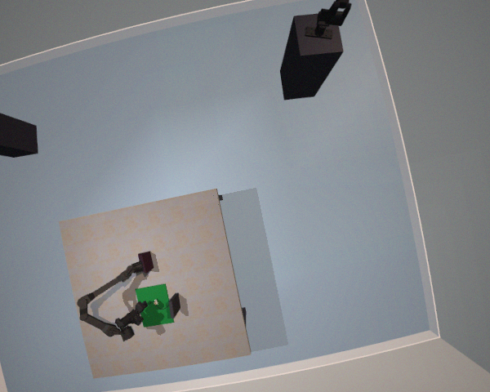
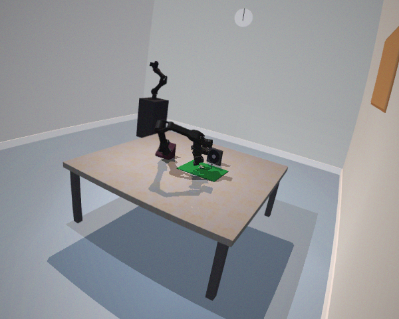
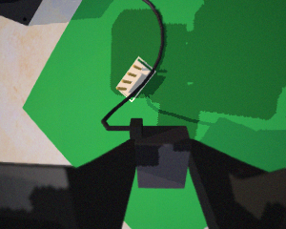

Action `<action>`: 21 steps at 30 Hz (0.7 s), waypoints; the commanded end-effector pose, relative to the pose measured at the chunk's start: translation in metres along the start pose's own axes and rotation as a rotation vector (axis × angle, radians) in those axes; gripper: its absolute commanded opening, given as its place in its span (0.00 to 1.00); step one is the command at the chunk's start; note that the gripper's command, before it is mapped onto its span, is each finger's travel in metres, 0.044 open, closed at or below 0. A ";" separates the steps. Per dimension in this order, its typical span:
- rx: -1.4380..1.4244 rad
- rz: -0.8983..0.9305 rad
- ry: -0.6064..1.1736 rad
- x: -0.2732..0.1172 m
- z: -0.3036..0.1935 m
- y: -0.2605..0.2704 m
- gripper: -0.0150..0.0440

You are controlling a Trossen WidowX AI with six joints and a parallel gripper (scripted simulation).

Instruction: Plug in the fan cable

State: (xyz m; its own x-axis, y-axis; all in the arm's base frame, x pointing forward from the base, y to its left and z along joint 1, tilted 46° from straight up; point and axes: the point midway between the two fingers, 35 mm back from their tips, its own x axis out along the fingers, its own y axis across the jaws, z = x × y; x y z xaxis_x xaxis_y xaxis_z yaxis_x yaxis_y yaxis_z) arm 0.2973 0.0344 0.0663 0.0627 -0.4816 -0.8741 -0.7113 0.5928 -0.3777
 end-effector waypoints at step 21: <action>0.006 0.179 -0.312 0.019 -0.003 0.004 0.25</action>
State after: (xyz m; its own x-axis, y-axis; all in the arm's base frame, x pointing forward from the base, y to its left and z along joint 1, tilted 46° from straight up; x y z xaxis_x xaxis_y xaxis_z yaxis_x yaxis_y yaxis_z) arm 0.2943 0.0265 0.0500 0.1328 -0.1890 -0.9729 -0.7224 0.6536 -0.2256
